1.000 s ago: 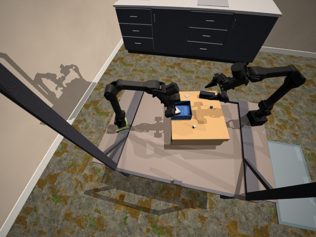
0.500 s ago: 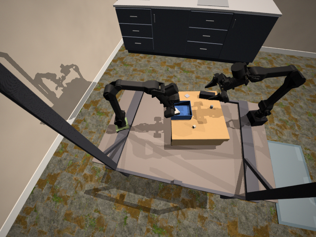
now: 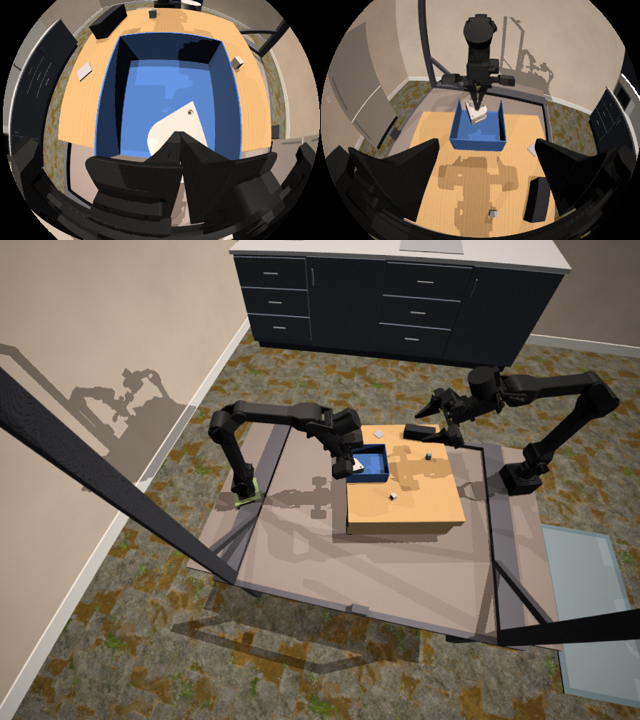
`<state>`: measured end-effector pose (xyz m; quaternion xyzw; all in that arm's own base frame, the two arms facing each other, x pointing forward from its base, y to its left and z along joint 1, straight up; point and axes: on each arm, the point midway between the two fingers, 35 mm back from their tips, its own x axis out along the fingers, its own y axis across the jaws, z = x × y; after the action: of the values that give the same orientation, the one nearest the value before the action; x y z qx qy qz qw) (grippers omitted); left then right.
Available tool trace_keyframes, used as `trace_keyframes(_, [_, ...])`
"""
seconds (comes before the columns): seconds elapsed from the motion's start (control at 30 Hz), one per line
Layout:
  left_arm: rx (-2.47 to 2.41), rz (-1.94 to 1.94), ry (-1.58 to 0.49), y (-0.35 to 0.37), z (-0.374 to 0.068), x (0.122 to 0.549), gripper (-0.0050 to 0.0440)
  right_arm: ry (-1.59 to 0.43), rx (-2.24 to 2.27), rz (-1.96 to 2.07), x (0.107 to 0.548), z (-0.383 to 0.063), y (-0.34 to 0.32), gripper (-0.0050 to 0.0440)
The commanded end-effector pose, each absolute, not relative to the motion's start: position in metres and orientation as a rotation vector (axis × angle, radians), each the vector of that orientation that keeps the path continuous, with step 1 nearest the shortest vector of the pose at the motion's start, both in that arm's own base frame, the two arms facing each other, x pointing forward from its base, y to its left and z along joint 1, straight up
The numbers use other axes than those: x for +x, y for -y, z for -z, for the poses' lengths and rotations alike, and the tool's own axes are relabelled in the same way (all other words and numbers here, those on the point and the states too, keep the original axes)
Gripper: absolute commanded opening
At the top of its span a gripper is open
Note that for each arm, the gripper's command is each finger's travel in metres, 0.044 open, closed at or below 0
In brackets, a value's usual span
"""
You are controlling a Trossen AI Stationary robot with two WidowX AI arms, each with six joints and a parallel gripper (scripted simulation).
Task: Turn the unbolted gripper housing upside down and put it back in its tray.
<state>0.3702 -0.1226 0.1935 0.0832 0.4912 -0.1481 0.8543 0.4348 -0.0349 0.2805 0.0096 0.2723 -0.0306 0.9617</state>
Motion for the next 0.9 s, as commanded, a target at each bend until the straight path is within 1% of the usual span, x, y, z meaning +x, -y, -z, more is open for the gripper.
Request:
trace_keyframes(0.0, [0.171,0.313,-1.009,0.123,-0.206,0.371,0.0,-0.522,0.015,0.057,0.433,-0.292,0.034,0.044])
trace_keyframes(0.87, [0.172,0.313,-1.009,0.123,-0.226,0.37,0.0,-0.522,0.015,0.057,0.433,-0.292,0.034,0.044])
